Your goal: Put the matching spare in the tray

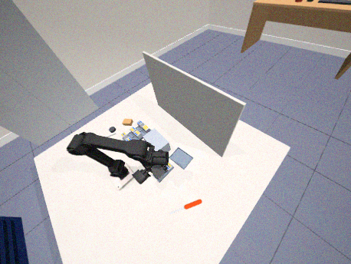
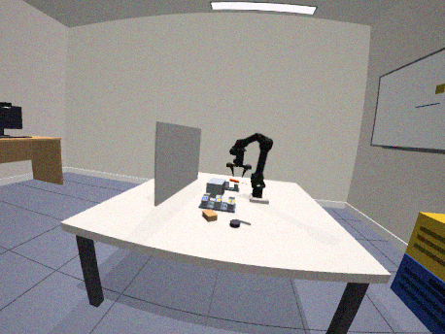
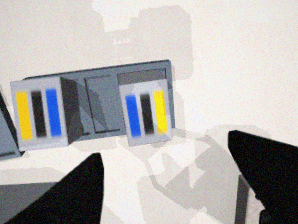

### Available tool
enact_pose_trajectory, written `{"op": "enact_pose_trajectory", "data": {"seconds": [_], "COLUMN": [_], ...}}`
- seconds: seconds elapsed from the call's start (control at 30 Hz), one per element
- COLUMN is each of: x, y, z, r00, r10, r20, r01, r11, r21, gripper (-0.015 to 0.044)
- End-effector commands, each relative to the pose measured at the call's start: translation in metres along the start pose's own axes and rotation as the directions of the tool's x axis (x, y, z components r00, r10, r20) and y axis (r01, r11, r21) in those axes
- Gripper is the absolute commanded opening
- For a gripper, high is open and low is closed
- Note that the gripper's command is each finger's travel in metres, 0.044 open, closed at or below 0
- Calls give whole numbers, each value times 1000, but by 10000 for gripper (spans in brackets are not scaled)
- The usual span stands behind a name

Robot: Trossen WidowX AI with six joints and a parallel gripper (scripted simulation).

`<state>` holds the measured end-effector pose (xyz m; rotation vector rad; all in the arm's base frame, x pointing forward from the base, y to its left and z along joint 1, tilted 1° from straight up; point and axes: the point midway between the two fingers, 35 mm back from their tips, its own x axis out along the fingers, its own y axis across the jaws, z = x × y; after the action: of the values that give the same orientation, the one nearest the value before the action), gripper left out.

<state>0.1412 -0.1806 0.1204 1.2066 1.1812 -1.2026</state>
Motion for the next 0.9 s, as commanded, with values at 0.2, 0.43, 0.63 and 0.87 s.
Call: {"op": "enact_pose_trajectory", "data": {"seconds": [0.2, 0.43, 0.63, 0.87], "x": [10, 19, 29, 41], "y": [1, 2, 3, 4], "z": [0, 2, 2, 3], "r00": [1000, 1000, 1000, 1000], "r10": [1, 1, 1, 1], "r20": [0, 0, 0, 0], "r01": [-1, -1, -1, -1], "r11": [1000, 1000, 1000, 1000], "r21": [5, 5, 5, 5], "gripper": [300, 300, 300, 300]}}
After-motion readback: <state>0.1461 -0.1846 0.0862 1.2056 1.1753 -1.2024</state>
